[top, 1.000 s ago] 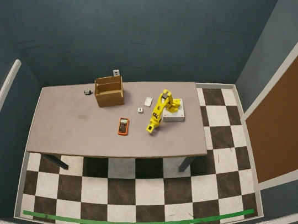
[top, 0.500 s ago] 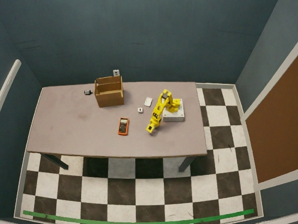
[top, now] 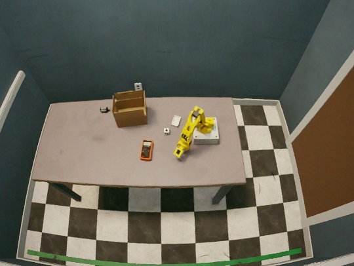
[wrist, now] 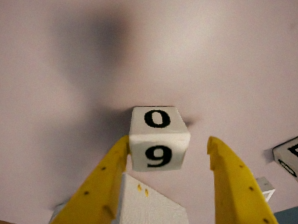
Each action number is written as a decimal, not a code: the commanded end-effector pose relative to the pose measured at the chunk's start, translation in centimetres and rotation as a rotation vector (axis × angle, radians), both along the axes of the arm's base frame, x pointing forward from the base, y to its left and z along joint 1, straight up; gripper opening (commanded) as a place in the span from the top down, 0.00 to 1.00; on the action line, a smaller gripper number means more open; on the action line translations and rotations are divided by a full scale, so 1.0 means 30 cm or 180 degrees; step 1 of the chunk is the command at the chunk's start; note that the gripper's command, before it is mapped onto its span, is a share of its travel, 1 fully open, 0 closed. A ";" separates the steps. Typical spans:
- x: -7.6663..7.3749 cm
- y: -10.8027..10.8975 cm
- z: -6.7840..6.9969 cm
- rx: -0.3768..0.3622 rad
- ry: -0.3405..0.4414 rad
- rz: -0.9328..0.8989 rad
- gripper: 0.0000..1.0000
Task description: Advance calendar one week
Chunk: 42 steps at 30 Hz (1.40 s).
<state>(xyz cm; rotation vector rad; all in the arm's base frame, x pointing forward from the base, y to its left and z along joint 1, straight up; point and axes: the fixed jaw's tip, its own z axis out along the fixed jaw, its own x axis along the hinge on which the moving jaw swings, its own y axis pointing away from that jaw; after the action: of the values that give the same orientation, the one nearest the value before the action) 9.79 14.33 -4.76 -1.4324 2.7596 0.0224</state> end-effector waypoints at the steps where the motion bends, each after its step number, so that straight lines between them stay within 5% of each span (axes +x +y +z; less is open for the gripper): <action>1: -0.015 -0.012 -0.013 -0.0059 0.0047 0.0057 0.65; 15: -0.014 -0.010 -0.002 -0.0059 0.0047 0.0057 0.64; 34: -0.014 -0.010 0.167 -0.0059 0.0047 0.0057 0.64; 42: -0.016 -0.013 0.184 -0.0059 0.0047 0.0057 0.64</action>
<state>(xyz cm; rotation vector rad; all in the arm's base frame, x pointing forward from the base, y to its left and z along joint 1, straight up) 9.26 13.63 0.32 -1.4500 2.7928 -0.0058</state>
